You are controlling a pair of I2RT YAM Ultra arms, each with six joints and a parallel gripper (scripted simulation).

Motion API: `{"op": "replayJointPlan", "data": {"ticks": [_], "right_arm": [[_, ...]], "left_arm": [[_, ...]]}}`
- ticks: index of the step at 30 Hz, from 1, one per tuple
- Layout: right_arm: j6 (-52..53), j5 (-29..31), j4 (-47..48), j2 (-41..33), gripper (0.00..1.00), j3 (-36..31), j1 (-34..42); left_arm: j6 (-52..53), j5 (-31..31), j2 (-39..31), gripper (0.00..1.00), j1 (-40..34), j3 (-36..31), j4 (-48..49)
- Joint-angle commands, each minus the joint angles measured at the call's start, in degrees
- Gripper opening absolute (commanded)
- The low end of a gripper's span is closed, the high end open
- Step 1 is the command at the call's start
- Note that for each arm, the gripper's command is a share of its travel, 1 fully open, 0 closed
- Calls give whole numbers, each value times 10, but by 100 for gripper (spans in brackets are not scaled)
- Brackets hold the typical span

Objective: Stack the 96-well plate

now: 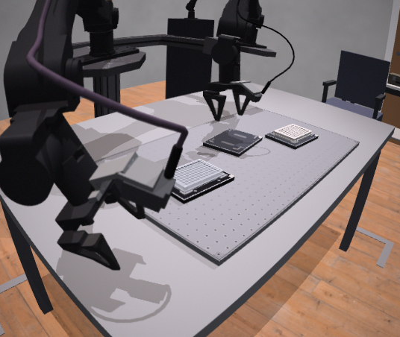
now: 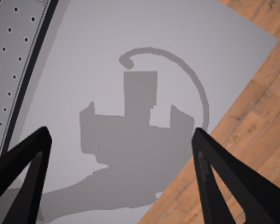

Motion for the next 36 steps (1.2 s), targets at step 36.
{"op": "replayJointPlan", "data": {"ticks": [36], "right_arm": [[-42, -31, 167, -114, 100, -234, 17]], "left_arm": [[268, 16, -243, 100, -37, -181, 134]]}}
